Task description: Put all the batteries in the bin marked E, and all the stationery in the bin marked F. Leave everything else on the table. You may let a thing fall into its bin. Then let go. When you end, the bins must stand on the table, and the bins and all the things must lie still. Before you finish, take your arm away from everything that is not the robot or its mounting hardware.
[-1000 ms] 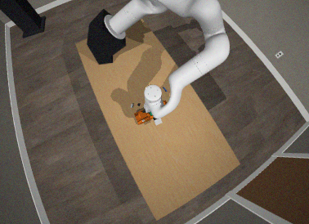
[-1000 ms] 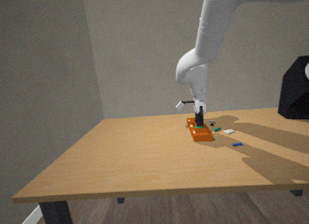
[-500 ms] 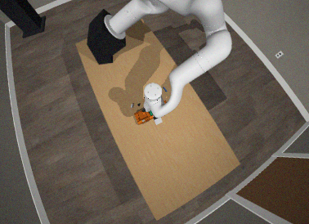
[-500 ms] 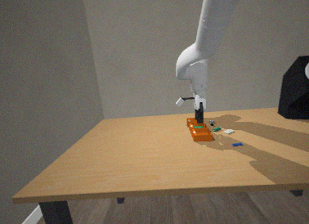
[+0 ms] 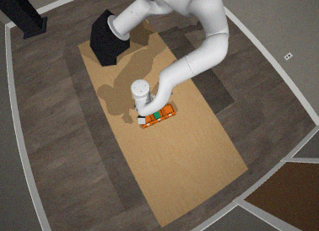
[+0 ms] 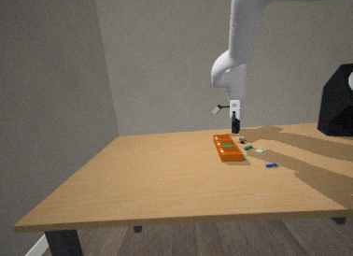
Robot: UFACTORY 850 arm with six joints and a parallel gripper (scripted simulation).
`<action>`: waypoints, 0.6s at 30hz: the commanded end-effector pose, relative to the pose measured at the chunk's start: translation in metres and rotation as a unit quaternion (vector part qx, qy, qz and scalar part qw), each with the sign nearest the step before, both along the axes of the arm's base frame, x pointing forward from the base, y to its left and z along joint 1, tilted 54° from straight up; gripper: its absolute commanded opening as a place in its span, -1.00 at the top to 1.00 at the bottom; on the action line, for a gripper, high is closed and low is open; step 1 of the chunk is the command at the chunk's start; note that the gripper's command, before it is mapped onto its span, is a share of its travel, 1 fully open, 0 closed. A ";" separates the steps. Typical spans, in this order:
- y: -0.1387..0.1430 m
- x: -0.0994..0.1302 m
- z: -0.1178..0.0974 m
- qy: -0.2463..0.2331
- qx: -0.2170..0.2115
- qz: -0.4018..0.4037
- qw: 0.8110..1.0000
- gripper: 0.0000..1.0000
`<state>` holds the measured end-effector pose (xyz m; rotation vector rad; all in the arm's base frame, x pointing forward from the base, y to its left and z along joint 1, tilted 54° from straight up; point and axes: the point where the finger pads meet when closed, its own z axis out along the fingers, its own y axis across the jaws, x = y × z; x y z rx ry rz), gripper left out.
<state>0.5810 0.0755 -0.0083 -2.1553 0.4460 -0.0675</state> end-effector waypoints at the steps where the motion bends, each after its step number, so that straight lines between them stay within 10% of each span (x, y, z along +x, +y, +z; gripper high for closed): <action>1: -0.019 -0.017 -0.022 0.062 0.016 -0.045 0.997 0.42; 18: -0.040 -0.040 -0.050 0.070 0.018 -0.050 0.996 0.42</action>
